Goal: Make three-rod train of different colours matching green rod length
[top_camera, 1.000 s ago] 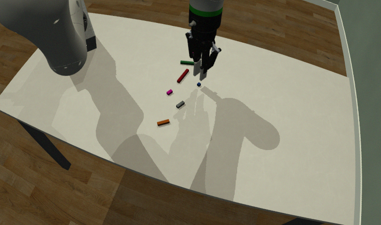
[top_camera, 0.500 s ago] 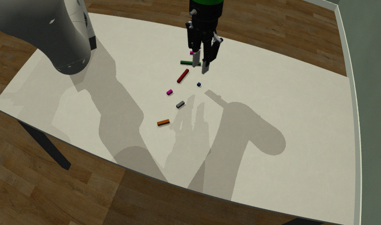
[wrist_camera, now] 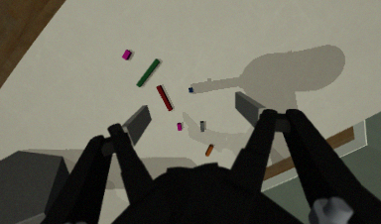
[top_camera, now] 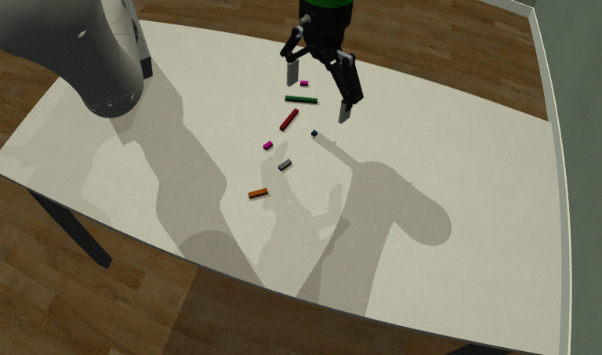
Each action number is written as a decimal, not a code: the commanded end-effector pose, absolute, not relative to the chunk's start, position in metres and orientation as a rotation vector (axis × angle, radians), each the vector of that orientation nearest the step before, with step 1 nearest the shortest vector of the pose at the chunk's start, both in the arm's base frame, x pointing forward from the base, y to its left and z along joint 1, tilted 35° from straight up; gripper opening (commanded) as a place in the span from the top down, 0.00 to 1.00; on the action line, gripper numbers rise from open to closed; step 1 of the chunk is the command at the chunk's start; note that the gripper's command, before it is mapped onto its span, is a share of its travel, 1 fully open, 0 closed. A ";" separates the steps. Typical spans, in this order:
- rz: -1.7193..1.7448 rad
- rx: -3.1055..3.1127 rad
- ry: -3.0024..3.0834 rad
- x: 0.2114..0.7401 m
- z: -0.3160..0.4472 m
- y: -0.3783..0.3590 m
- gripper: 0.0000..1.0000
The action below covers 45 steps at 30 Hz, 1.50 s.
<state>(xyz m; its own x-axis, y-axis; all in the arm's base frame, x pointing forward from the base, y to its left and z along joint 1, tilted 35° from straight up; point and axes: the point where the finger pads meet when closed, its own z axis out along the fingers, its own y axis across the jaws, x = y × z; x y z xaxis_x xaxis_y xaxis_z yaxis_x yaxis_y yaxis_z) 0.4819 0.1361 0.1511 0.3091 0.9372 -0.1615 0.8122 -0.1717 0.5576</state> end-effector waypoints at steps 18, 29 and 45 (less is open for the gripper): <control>0.316 2.069 1.492 0.471 0.160 0.025 0.00; 0.316 2.069 1.492 0.471 0.160 0.025 0.85; 0.316 2.069 1.492 0.471 0.160 0.025 0.85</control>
<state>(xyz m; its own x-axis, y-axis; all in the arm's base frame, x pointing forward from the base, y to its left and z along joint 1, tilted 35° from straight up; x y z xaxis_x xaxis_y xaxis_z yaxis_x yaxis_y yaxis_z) 0.4713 0.0243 0.1598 0.3517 0.9268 -0.1316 0.7941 -0.2210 0.5661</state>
